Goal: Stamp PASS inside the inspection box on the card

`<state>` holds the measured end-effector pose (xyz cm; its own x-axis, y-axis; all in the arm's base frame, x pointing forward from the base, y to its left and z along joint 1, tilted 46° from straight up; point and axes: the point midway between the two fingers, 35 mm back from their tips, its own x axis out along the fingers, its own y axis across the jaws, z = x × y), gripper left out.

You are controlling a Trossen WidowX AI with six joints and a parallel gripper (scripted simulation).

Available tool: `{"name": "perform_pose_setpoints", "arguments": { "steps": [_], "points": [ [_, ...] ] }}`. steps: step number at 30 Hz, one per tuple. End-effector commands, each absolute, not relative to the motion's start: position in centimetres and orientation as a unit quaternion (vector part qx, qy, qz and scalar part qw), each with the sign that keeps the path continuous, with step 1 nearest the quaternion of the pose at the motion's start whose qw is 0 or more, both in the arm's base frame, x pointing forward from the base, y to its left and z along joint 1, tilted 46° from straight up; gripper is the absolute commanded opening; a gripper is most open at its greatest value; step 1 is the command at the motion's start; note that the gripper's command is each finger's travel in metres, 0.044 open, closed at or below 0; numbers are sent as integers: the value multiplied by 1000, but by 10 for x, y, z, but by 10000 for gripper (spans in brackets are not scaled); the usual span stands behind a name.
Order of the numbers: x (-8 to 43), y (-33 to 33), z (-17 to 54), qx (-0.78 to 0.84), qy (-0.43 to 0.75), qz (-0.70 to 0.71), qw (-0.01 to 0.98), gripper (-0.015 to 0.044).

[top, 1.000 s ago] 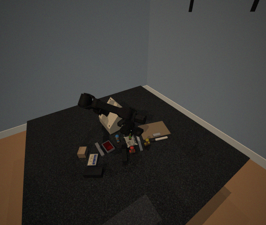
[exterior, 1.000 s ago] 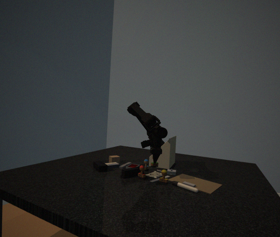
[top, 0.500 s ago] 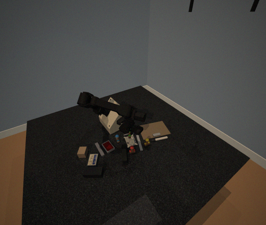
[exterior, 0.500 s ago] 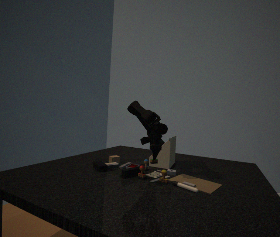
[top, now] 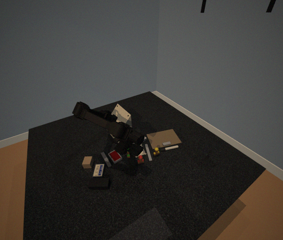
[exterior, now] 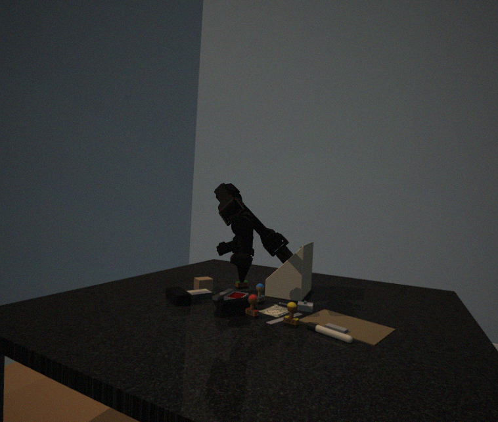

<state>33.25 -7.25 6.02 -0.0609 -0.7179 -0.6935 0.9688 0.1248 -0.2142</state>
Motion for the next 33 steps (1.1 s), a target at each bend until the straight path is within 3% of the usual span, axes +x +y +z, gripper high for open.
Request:
{"name": "perform_pose_setpoints", "arguments": {
  "steps": [1, 7, 33],
  "points": [
    [336, -97, 88, 176, 347, -637, 665, 0],
    [334, -124, 115, 172, 343, -641, 664, 0],
    [334, -148, 91, 173, 343, -641, 664, 0]
  ]
}}
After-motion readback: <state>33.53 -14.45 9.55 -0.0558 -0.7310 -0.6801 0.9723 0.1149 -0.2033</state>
